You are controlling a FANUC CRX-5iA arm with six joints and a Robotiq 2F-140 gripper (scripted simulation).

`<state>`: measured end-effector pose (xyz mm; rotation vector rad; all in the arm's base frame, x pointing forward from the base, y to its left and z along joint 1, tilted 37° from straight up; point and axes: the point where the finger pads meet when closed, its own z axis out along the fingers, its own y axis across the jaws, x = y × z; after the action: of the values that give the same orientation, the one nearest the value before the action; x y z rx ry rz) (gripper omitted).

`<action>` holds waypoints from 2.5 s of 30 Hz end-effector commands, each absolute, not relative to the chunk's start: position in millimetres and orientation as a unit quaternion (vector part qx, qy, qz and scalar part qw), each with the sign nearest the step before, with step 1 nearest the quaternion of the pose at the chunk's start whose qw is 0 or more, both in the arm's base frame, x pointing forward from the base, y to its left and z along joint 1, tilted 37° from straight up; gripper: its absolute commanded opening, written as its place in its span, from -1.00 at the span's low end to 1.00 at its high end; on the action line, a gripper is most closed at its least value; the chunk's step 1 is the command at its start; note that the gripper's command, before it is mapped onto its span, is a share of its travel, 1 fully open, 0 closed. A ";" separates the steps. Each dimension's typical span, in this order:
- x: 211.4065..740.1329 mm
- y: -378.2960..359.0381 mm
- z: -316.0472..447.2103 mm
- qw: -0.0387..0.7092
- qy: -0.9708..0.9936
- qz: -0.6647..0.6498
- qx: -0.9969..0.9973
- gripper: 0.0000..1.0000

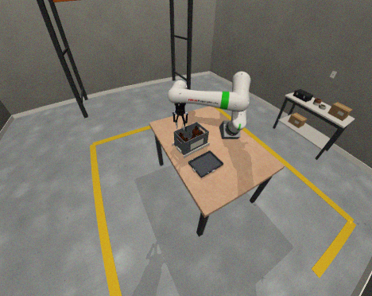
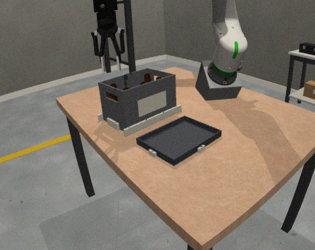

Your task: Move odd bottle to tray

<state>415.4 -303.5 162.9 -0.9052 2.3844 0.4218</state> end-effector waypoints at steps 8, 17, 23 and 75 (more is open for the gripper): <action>419.5 -299.1 154.7 0.275 0.887 0.156 -0.337 -0.12; 423.2 -294.6 147.0 0.275 0.887 0.156 -0.337 -0.12; 426.0 -291.2 141.1 0.275 0.887 0.156 -0.337 -0.12; 429.6 -286.9 133.6 0.275 0.887 0.156 -0.337 -0.12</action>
<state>429.8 -286.2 133.0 -0.9052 2.3844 0.4218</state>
